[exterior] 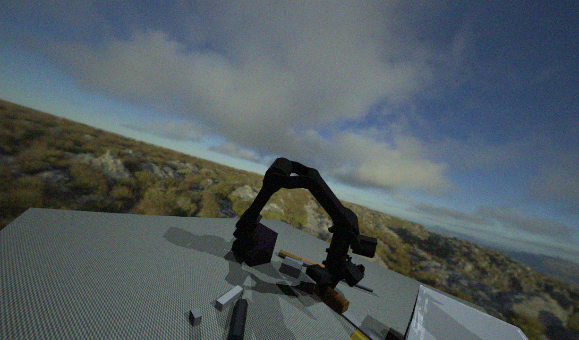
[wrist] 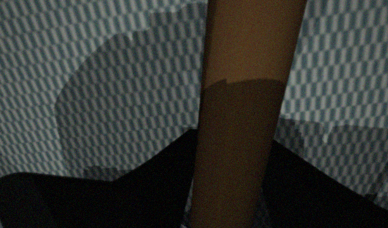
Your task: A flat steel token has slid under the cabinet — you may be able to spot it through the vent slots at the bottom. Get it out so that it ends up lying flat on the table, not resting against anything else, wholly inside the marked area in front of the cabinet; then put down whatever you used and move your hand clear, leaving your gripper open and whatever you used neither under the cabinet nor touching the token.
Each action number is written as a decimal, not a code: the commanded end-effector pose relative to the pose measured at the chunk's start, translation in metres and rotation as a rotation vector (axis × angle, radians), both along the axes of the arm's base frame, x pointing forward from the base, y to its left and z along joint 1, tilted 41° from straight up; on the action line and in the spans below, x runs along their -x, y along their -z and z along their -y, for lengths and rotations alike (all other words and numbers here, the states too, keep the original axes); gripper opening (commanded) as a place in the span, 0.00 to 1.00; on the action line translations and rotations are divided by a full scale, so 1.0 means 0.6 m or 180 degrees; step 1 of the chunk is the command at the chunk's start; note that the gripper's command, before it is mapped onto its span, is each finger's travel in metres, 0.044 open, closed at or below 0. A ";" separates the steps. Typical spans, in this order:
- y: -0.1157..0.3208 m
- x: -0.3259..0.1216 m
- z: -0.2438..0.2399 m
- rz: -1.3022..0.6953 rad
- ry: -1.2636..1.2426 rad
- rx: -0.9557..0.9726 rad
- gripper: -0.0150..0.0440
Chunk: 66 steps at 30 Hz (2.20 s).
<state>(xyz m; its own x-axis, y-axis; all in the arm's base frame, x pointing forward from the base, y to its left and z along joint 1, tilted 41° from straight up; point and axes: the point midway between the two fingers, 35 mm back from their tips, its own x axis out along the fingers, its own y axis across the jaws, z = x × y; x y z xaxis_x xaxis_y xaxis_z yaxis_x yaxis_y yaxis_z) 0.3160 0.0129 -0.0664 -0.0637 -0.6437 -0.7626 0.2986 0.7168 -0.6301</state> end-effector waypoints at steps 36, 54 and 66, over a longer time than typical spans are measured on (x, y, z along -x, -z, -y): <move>-0.012 -0.076 0.019 0.0012 0.0003 -0.0008 0.25; -0.017 -0.105 0.027 0.0016 0.0003 -0.0007 0.25; -0.020 -0.124 0.032 0.0018 0.0003 -0.0006 0.25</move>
